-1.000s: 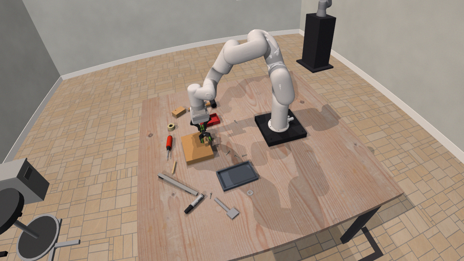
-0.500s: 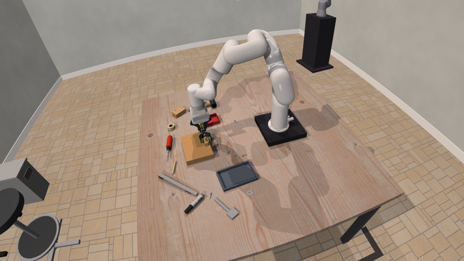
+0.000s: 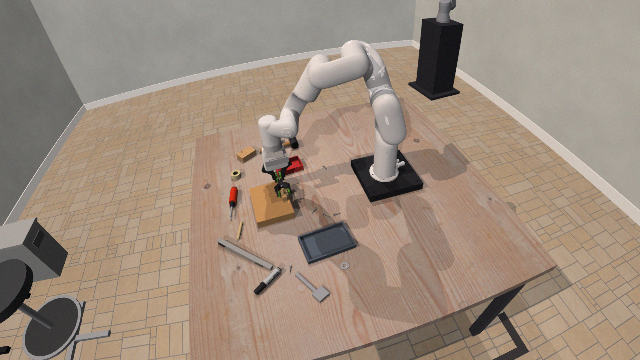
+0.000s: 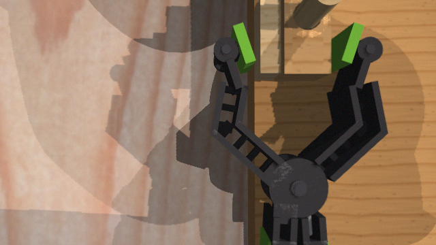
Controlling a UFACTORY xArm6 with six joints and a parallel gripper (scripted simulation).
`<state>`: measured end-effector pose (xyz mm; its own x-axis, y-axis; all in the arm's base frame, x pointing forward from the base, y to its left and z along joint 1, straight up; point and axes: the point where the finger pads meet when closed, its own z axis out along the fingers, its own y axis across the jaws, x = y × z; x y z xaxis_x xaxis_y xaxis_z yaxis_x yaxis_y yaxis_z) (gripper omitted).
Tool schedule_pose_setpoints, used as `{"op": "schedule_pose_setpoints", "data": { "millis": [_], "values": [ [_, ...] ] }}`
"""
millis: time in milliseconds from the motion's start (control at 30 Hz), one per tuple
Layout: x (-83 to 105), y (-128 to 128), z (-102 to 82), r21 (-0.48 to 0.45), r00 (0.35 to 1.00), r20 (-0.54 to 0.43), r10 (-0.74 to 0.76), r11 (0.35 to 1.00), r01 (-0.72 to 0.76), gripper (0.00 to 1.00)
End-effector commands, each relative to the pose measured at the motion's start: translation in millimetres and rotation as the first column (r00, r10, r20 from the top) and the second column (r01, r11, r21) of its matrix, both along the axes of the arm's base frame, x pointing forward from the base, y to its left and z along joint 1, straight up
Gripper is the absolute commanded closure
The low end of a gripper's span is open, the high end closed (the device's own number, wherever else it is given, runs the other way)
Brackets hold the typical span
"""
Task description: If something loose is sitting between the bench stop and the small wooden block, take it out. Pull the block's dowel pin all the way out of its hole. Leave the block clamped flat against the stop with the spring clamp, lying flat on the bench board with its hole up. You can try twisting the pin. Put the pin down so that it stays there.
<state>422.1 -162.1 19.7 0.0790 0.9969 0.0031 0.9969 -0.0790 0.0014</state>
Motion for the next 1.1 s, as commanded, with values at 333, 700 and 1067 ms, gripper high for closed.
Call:
{"op": "schedule_pose_setpoints", "data": {
  "millis": [333, 700, 1067],
  "values": [
    [1.4, -0.5, 1.4, -0.001, 1.000, 0.004, 0.000, 1.000, 0.000, 0.66],
    [1.4, -0.5, 1.4, -0.001, 1.000, 0.004, 0.000, 1.000, 0.000, 0.63],
    [1.4, -0.5, 1.4, -0.001, 1.000, 0.004, 0.000, 1.000, 0.000, 0.60]
  ]
}}
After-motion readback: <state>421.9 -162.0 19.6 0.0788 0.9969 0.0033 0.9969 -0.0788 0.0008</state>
